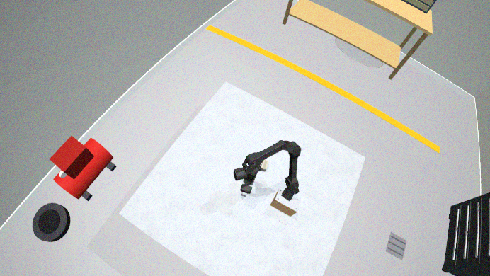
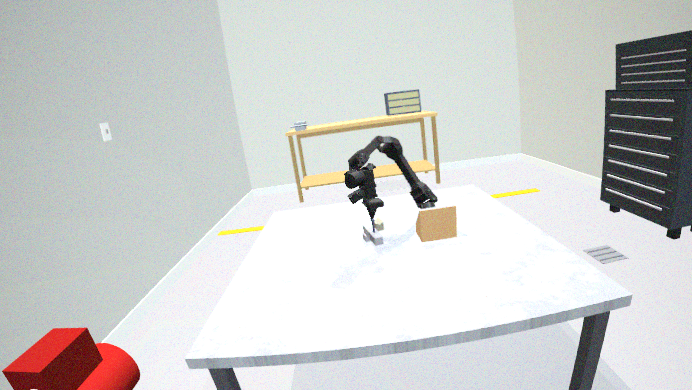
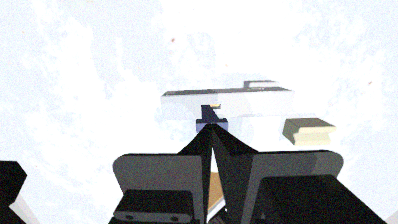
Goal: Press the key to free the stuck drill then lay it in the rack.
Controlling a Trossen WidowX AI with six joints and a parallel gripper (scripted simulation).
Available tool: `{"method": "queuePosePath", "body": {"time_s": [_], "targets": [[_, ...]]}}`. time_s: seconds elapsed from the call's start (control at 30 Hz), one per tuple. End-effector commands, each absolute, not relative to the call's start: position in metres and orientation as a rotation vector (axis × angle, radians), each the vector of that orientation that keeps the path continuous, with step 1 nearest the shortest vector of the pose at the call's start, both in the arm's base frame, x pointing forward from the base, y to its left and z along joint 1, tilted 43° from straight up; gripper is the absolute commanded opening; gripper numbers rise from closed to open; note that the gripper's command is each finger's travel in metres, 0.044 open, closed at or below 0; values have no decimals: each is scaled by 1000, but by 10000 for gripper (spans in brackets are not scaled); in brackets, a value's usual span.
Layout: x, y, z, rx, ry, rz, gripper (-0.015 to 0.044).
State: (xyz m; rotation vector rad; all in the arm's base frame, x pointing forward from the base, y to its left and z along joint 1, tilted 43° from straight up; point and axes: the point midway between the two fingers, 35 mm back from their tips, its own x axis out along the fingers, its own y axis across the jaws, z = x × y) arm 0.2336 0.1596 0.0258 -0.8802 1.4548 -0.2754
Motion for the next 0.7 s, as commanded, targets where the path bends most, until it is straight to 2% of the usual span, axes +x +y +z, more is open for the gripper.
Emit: {"method": "queuePosePath", "body": {"time_s": [0.0, 0.67], "targets": [[234, 154, 24, -889, 1454, -277, 0], [236, 153, 17, -888, 1454, -278, 0]]}}
